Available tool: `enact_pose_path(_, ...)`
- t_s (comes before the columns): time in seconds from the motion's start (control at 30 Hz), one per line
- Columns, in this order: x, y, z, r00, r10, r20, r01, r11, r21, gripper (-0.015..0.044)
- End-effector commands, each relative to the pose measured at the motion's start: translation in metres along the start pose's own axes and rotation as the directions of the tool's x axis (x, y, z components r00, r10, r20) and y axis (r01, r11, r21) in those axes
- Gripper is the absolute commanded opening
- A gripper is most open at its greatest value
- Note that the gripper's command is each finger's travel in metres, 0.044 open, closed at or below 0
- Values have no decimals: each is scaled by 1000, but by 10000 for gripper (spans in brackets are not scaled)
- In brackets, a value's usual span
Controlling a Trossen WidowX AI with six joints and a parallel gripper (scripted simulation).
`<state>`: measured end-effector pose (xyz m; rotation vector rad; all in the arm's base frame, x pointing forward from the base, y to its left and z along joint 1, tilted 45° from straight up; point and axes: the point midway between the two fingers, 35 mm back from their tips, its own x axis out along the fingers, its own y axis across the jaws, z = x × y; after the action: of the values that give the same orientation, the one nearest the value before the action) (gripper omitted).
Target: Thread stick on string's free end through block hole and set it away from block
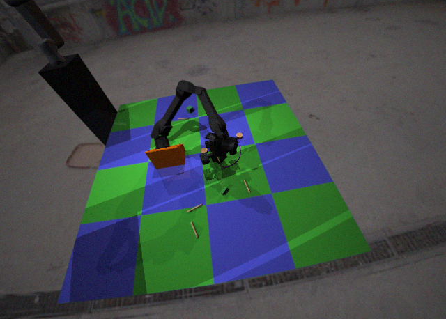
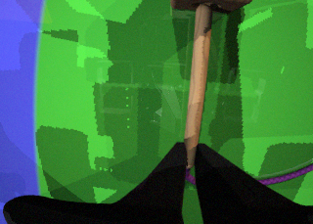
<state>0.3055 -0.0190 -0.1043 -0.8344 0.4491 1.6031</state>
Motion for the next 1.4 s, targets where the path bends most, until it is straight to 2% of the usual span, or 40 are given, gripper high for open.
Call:
enact_pose_path(0.0,-1,-2,0,1000,-5,1,5,1000,2,0)
enact_pose_path(1.37,-1,-1,45,1000,-5,2,5,1000,3,0)
